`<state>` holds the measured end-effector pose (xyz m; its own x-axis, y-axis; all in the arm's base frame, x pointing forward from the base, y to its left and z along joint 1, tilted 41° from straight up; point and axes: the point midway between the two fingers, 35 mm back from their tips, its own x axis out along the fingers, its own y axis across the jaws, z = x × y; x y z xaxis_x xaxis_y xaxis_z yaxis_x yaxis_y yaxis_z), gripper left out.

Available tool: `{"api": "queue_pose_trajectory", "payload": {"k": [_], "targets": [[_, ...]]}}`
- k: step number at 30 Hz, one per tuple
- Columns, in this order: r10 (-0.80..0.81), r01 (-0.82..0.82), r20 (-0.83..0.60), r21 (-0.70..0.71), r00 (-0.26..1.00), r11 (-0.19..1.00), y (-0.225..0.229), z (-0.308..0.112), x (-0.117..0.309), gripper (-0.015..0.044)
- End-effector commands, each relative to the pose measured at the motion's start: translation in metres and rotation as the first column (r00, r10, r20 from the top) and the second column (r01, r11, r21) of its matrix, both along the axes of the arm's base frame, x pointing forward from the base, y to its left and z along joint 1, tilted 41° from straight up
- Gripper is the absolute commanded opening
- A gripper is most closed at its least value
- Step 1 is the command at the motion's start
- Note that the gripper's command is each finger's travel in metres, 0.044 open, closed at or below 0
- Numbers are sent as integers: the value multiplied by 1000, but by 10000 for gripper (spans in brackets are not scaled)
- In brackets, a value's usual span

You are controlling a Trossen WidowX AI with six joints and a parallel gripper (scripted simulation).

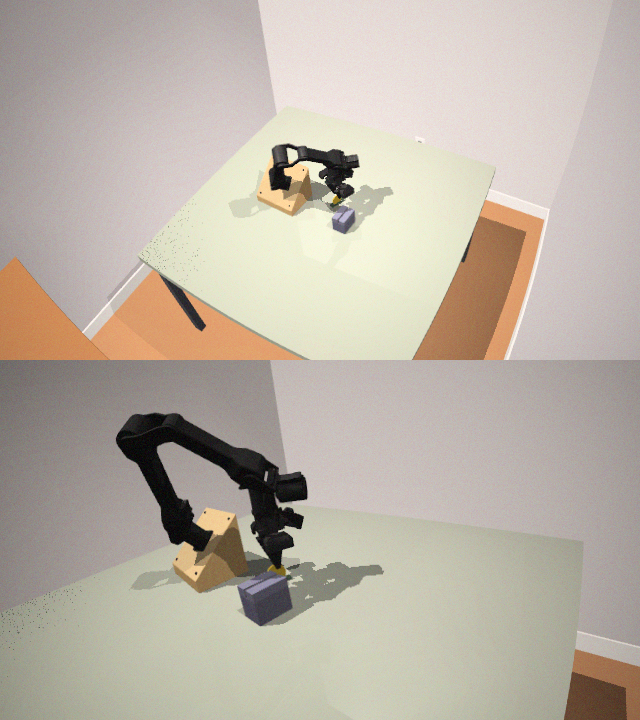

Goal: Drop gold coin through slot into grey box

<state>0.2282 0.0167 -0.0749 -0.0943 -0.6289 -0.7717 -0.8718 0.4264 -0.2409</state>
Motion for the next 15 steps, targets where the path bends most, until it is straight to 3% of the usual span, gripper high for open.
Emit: {"api": "queue_pose_trajectory", "payload": {"k": [1, 15], "targets": [[2, -2, -9, -6, 1000, 1000, -6, -6, -3, 161], [2, -2, -8, -8, 1000, 1000, -21, -22, -6, 161]]}}
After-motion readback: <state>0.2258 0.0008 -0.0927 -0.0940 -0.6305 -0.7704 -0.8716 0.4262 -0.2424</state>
